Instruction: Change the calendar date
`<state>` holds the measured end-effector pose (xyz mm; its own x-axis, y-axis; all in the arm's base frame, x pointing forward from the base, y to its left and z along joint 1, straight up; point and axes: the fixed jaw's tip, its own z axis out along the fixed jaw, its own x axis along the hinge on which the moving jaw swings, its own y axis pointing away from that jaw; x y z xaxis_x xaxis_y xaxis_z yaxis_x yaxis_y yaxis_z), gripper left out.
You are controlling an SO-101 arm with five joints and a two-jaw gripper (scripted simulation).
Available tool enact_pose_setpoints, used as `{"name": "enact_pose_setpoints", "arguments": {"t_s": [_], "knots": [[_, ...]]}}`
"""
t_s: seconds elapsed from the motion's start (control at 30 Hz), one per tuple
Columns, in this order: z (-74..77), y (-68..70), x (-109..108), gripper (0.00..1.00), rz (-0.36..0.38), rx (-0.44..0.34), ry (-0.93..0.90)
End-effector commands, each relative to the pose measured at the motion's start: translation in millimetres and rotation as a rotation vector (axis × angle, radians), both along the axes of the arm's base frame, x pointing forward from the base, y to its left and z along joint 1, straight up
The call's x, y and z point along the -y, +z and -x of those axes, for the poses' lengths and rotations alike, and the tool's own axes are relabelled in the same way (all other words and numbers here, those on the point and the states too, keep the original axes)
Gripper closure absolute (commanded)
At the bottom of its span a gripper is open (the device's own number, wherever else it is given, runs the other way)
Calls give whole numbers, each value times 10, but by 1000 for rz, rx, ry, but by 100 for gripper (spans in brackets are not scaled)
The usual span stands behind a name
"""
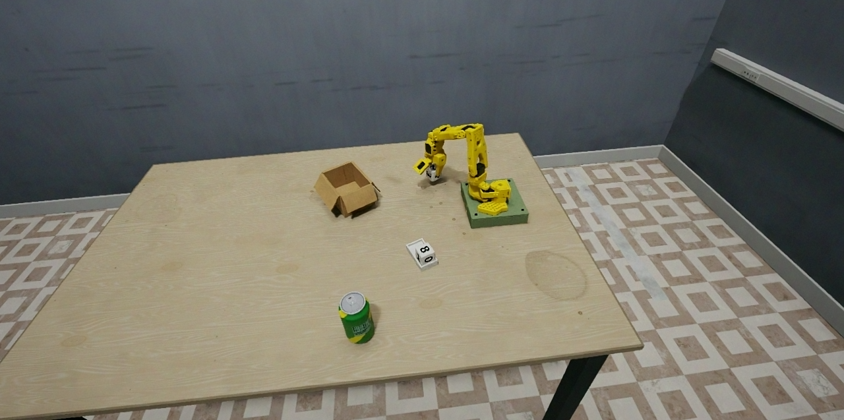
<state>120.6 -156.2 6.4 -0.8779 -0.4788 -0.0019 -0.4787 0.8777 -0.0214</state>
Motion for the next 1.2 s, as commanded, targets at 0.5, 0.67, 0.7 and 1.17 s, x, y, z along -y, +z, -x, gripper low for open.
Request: {"name": "enact_pose_setpoints", "arguments": {"t_s": [0.5,0.67,0.7,1.17], "knots": [[32,-95,-13,100,-13,-8,-2],[32,-102,-13,100,-13,-8,-2],[32,-107,-13,100,-13,-8,-2],[32,-156,-13,100,-13,-8,-2]]}}
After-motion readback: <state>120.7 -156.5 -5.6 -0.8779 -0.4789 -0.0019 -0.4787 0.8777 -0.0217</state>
